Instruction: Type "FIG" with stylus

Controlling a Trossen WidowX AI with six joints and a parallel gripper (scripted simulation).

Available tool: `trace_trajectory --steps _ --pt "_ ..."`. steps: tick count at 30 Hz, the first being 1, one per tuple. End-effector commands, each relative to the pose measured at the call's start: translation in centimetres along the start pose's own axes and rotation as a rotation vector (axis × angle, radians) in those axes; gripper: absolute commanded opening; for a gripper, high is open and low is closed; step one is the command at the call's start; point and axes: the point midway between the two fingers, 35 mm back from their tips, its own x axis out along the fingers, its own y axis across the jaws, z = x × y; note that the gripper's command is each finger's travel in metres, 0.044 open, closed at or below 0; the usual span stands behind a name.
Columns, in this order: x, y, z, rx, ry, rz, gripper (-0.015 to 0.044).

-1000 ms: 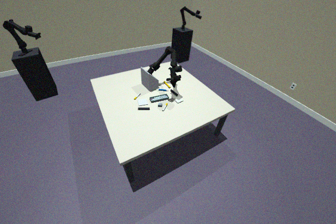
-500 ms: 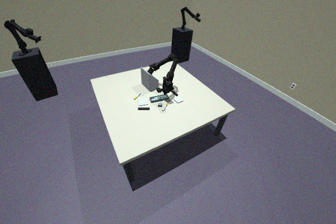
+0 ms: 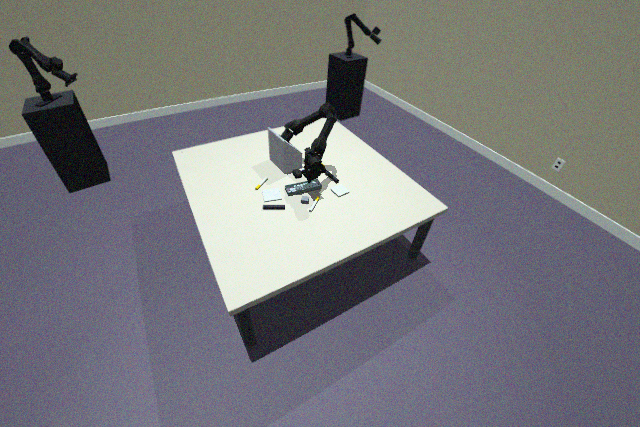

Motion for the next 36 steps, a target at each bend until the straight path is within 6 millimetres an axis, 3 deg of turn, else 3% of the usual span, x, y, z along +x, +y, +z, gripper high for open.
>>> trace_trajectory --steps 1,11,15,17,29,33,36 --pt "0.1 -3.2 -0.5 0.011 0.008 -0.004 0.0" --pt "0.1 -3.5 -0.4 0.011 0.007 -0.004 0.0" --pt "0.0 -8.9 -0.4 0.011 0.006 -0.009 0.0" --pt "0.0 -10.0 -0.5 0.01 0.006 -0.008 0.0" --pt "0.0 -9.9 -0.6 0.01 0.006 -0.008 0.0" --pt "0.1 -7.7 -3.2 0.012 0.008 -0.006 0.0" --pt "0.1 -7.2 -3.7 0.012 0.008 -0.006 0.0"
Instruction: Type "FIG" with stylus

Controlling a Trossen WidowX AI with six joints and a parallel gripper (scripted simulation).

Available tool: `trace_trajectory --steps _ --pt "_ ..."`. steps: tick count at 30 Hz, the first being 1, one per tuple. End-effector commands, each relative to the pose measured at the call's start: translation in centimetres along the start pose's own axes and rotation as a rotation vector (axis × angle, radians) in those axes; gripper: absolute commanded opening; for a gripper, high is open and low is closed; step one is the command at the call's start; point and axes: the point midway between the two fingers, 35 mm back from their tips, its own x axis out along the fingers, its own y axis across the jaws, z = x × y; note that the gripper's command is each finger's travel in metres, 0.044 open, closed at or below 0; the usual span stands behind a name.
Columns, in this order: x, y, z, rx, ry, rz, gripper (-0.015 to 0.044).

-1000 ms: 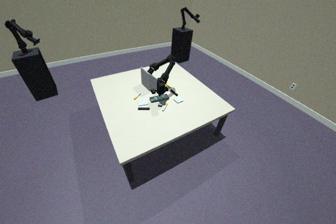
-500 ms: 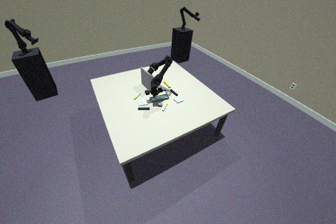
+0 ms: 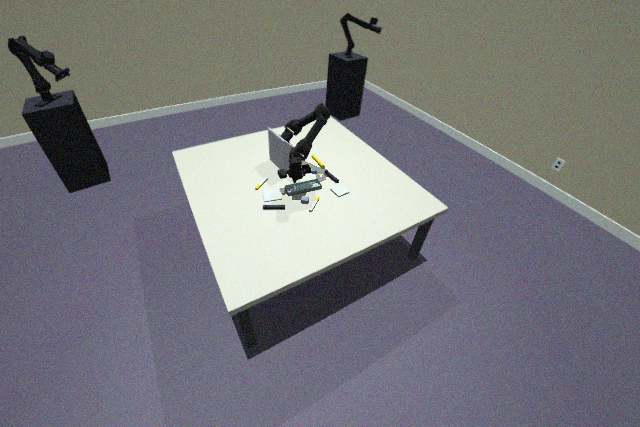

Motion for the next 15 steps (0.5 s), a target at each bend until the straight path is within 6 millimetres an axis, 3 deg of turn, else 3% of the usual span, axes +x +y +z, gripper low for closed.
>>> trace_trajectory --steps 1,11,13,15 --pt "0.1 0.9 -1.0 0.003 0.001 0.004 0.0" --pt "0.1 1.1 -1.0 0.003 0.001 0.004 0.0" --pt "0.1 3.2 -0.8 0.004 0.0 0.002 0.0" --pt "0.1 6.6 -0.8 0.004 0.0 0.003 0.0"
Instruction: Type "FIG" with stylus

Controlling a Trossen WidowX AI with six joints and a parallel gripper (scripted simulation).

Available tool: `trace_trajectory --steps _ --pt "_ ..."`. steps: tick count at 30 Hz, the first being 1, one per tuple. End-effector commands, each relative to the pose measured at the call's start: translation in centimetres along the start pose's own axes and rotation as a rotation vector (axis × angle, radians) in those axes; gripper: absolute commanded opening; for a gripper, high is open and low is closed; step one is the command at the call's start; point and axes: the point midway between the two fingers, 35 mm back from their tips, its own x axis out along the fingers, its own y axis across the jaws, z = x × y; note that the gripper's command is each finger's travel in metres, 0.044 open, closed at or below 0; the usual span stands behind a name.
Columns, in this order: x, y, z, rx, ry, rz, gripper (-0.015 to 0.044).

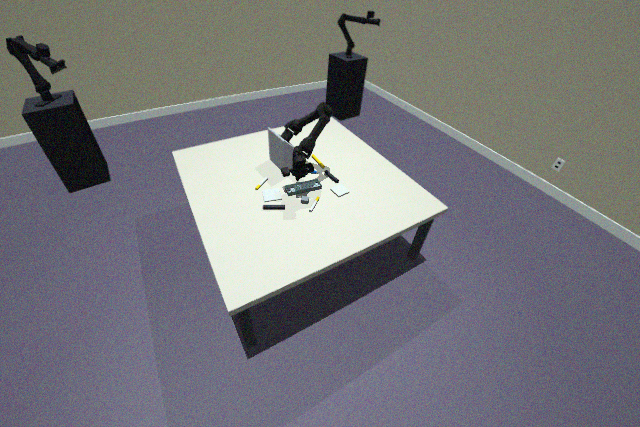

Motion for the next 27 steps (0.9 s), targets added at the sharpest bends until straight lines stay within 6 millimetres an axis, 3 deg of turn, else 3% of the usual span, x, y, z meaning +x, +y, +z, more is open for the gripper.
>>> trace_trajectory --steps 1,3,17,19,23,27 --pt "0.1 5.6 -0.1 -0.017 0.002 0.011 0.0" --pt "0.1 6.6 -0.3 -0.017 0.004 0.013 0.0" --pt "0.1 6.6 -0.3 -0.017 0.004 0.013 0.0" --pt "-0.8 6.6 -0.1 -0.017 0.003 0.011 0.0" --pt "-5.6 6.5 -0.2 -0.017 0.003 0.01 0.0" --pt "-5.9 6.5 -0.2 -0.017 0.003 0.01 0.0"
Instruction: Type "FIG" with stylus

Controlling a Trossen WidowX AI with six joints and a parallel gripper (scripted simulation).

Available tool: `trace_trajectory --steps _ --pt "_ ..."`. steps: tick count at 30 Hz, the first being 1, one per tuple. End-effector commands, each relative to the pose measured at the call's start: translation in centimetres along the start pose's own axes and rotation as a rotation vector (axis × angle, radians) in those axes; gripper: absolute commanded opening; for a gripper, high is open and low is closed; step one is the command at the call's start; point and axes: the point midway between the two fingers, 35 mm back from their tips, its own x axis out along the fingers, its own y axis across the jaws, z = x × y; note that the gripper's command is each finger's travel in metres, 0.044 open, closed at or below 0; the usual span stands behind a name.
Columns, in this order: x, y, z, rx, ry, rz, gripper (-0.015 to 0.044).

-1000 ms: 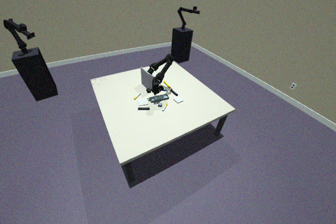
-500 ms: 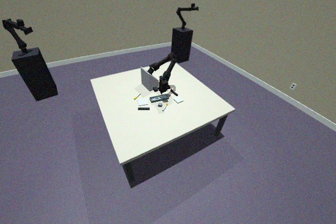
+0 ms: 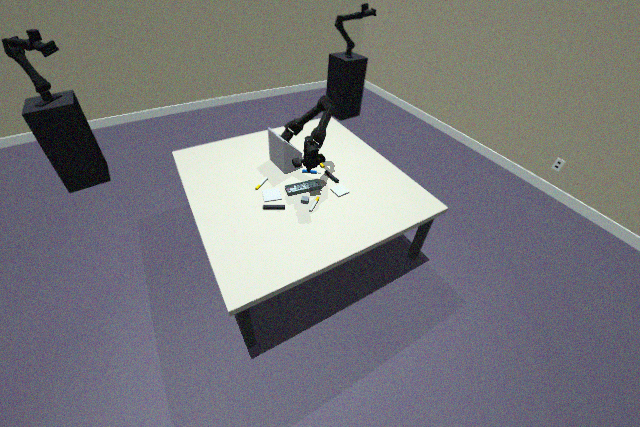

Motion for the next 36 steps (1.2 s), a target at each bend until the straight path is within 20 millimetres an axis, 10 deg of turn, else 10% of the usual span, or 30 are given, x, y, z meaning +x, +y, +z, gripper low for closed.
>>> trace_trajectory --steps 1,7,11,26,36 --pt "-0.7 0.0 -0.3 -0.006 0.015 -0.006 0.0" --pt "-0.3 0.0 -0.1 -0.003 0.003 0.0 0.0" --pt "-0.2 0.3 -0.3 0.049 0.013 -0.01 0.0105" --pt "2.4 6.2 -5.2 1.226 0.011 -0.352 0.015" --pt "2.9 8.0 -7.5 1.593 -0.116 -0.483 0.015"
